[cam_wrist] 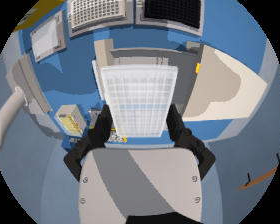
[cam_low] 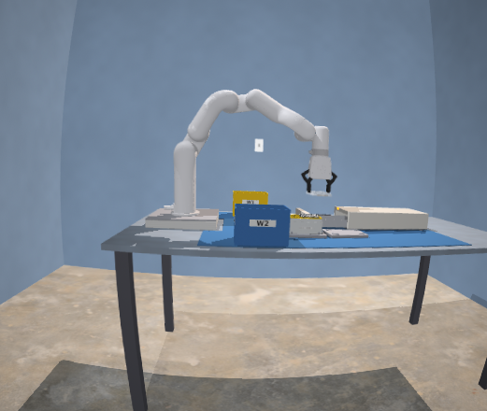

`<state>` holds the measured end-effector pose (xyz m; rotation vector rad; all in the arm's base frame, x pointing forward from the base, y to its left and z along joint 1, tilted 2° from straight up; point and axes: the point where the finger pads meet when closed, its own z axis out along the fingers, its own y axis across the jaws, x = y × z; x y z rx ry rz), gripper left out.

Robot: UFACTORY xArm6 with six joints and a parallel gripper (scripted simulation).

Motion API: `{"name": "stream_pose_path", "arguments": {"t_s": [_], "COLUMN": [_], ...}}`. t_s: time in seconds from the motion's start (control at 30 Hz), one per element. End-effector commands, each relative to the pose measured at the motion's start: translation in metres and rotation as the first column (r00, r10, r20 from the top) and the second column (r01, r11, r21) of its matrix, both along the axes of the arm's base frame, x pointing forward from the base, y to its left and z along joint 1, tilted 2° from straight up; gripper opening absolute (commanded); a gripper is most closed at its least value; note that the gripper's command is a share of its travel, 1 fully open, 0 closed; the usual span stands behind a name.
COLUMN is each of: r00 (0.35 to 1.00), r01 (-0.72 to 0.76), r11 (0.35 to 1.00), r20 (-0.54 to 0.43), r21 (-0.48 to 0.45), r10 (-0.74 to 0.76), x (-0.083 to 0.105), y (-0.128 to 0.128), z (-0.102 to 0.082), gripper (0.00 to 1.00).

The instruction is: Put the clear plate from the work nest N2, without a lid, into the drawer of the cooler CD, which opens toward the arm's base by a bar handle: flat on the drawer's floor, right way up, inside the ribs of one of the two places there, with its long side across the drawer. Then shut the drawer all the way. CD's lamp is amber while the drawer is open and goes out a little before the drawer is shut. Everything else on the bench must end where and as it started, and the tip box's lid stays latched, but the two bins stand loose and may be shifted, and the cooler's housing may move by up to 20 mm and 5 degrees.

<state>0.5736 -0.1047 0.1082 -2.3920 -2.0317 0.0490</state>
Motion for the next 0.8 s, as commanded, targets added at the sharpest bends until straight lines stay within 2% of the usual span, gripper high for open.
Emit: {"name": "stream_pose_path", "arguments": {"t_s": [0.0, 0.33, 0.77], "r00": [1.000, 1.000, 1.000], "r01": [0.000, 0.000, 0.000], "r11": [1.000, 1.000, 1.000], "r20": [0.005, 0.005, 0.005], "r21": [-0.001, -0.001, -0.001], "r10": [0.000, 0.000, 0.000], "x": [0.001, 0.002, 0.001], "y": [0.000, -0.001, -0.001], "z": [0.002, 0.002, -0.016], "gripper": [0.00, 0.00, 0.00]}}
